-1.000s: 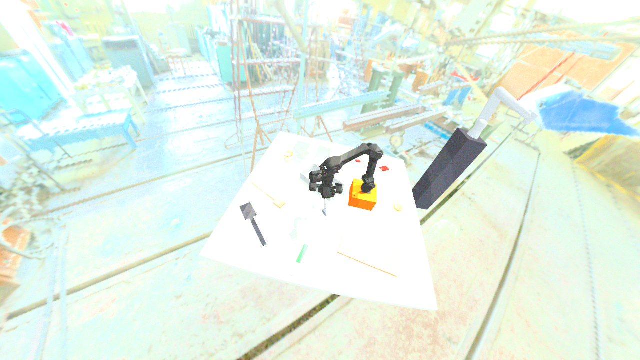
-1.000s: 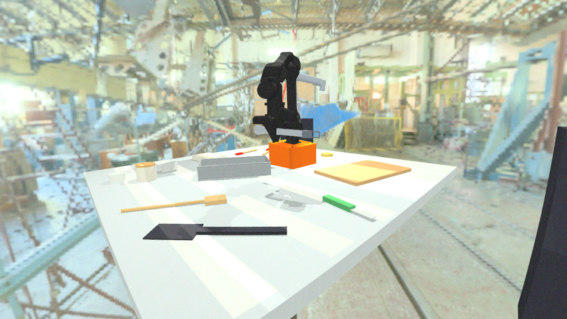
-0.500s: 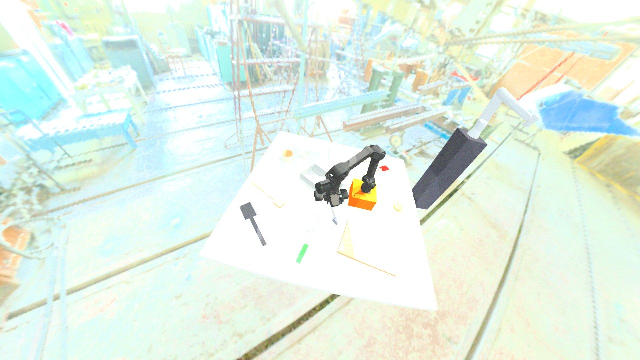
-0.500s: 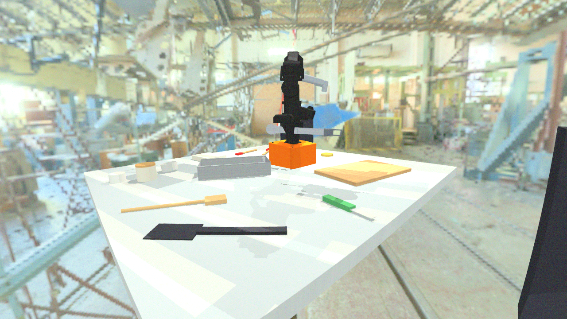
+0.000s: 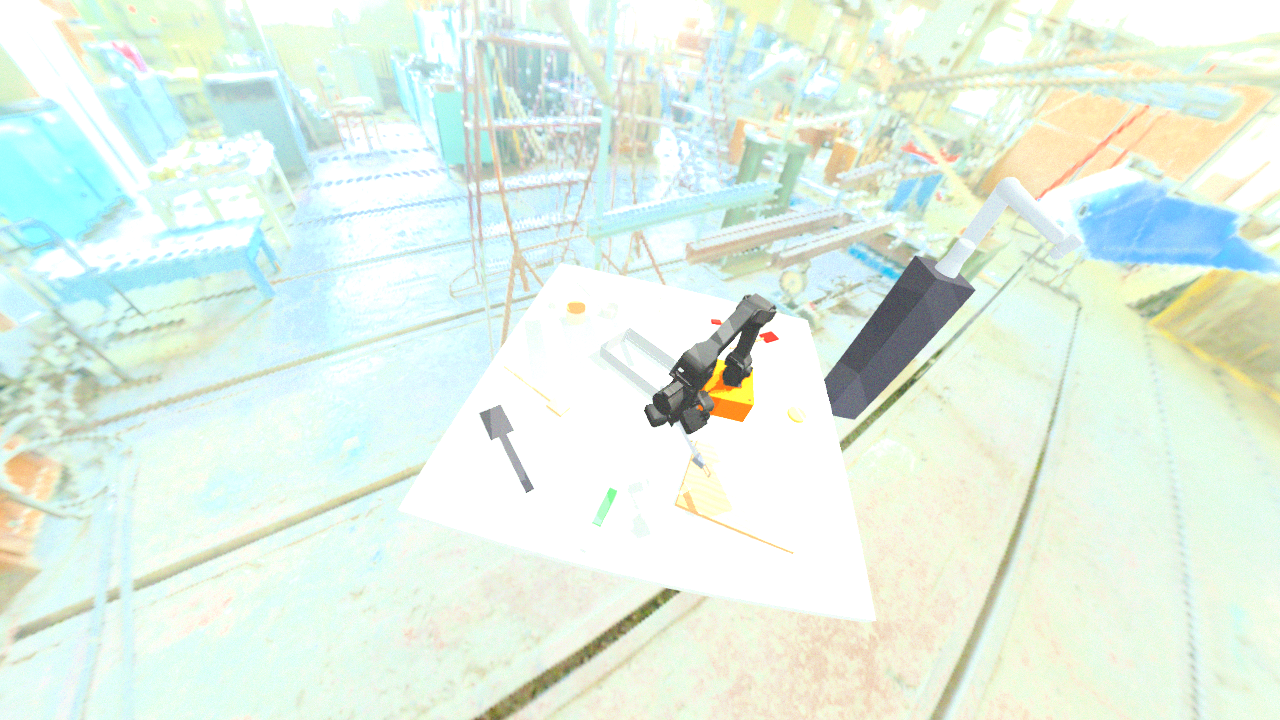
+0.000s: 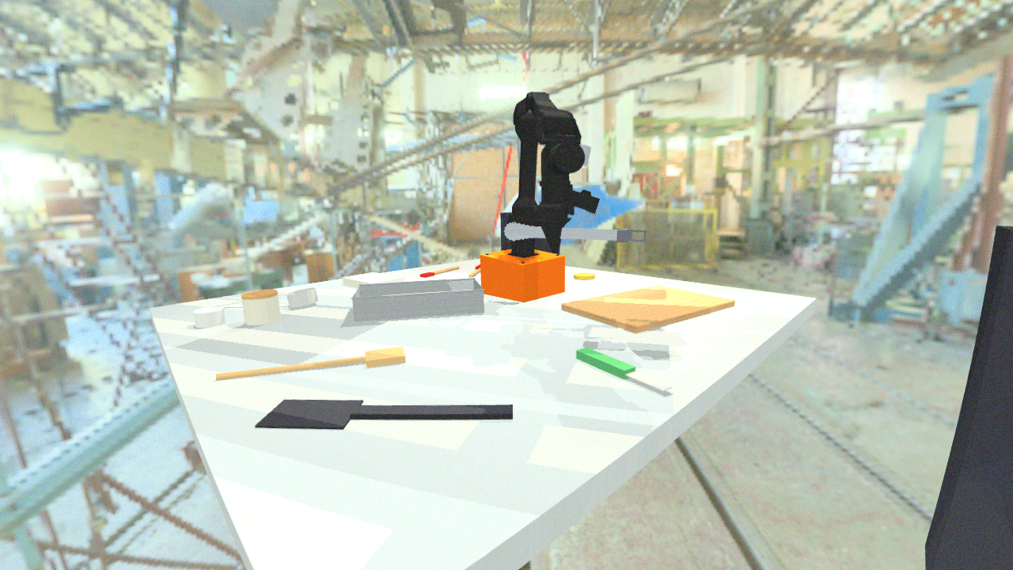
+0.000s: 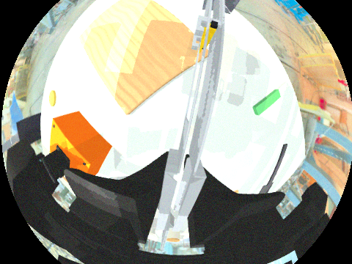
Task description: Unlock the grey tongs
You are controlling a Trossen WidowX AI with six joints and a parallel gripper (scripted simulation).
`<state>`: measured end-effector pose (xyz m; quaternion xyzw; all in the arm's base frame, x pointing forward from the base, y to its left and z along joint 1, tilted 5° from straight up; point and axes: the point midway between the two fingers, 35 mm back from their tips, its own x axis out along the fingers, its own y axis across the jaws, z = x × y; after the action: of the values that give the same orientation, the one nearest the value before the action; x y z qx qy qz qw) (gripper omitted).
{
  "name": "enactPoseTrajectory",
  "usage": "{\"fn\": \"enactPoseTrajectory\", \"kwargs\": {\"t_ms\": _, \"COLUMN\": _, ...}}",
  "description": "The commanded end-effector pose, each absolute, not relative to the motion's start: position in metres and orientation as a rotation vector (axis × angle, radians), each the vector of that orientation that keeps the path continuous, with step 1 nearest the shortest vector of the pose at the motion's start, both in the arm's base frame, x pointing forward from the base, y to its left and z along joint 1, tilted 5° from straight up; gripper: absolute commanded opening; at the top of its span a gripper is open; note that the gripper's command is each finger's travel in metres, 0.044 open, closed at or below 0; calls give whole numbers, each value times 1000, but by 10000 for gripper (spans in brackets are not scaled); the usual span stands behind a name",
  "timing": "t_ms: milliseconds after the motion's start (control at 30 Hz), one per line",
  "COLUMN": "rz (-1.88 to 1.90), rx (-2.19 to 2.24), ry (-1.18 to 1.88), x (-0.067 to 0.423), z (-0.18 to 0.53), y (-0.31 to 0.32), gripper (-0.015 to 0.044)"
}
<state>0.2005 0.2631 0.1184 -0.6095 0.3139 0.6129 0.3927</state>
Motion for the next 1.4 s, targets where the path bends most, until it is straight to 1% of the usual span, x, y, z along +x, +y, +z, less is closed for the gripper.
{"fn": "enactPoseTrajectory", "kwargs": {"t_ms": 0, "rz": 1602, "rx": -1601, "ry": 748, "x": 179, "z": 119, "y": 279, "gripper": -150}}
{"fn": "enactPoseTrajectory", "kwargs": {"t_ms": 700, "rz": 1801, "rx": -1819, "ry": 500, "x": 75, "z": 118, "y": 325, "gripper": -150}}
{"fn": "enactPoseTrajectory", "kwargs": {"t_ms": 1367, "rz": 1984, "rx": -2013, "ry": 213, "x": -36, "z": 118, "y": 334, "gripper": -150}}
